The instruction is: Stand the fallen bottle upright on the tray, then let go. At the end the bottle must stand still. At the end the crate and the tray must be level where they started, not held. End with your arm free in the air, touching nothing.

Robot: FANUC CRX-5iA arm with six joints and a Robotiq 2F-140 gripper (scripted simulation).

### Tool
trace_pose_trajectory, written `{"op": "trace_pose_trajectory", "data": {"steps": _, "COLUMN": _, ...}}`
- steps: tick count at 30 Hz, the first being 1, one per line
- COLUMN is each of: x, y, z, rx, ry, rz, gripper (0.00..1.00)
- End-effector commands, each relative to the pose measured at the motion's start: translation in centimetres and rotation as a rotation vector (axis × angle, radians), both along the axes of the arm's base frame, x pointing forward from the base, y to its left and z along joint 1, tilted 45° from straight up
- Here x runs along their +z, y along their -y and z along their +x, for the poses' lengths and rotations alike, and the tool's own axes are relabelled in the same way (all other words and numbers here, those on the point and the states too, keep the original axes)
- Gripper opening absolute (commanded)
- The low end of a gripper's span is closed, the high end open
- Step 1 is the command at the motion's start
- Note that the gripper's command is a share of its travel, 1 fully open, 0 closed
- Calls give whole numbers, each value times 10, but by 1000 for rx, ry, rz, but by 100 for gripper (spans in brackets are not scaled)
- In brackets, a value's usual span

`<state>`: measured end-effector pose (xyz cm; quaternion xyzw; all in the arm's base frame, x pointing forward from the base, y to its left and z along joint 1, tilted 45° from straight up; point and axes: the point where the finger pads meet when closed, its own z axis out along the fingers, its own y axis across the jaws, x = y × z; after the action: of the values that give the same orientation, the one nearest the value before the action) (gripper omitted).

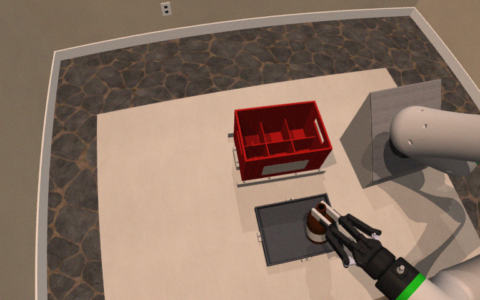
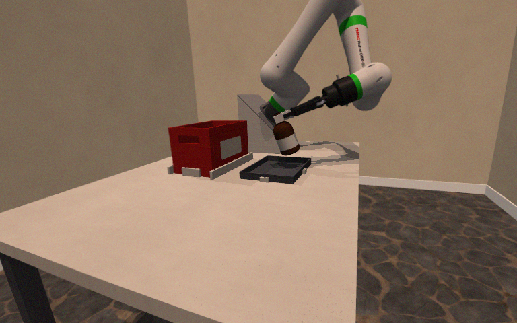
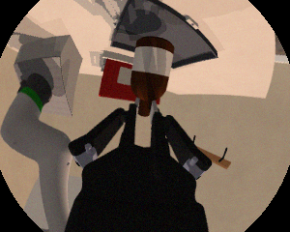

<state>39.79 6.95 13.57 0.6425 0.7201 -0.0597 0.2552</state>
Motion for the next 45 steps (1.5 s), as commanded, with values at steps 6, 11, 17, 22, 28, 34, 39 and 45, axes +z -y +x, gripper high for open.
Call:
{"op": "trace_pose_trajectory", "data": {"steps": 6, "x": -4, "y": -4, "z": 0, "rx": 0, "ry": 0, "rz": 0, "gripper": 0}}
{"op": "trace_pose_trajectory", "data": {"steps": 11, "x": -9, "y": -8, "z": 1, "rx": 0, "ry": 0, "rz": 0, "gripper": 0}}
{"op": "trace_pose_trajectory", "data": {"steps": 17, "x": -14, "y": -14, "z": 1, "rx": 0, "ry": 0, "rz": 0, "gripper": 0}}
{"op": "trace_pose_trajectory", "data": {"steps": 22, "x": -16, "y": -16, "z": 2, "rx": 0, "ry": 0, "rz": 0, "gripper": 0}}
{"op": "trace_pose_trajectory", "data": {"steps": 28, "x": -21, "y": -21, "z": 2, "rx": 0, "ry": 0, "rz": 0, "gripper": 0}}
{"op": "trace_pose_trajectory", "data": {"steps": 34, "x": -26, "y": -25, "z": 2, "rx": 0, "ry": 0, "rz": 0, "gripper": 0}}
{"op": "trace_pose_trajectory", "data": {"steps": 39, "x": -27, "y": -27, "z": 2, "rx": 0, "ry": 0, "rz": 0, "gripper": 0}}
{"op": "trace_pose_trajectory", "data": {"steps": 45, "x": -30, "y": -30, "z": 3, "rx": 0, "ry": 0, "rz": 0, "gripper": 0}}
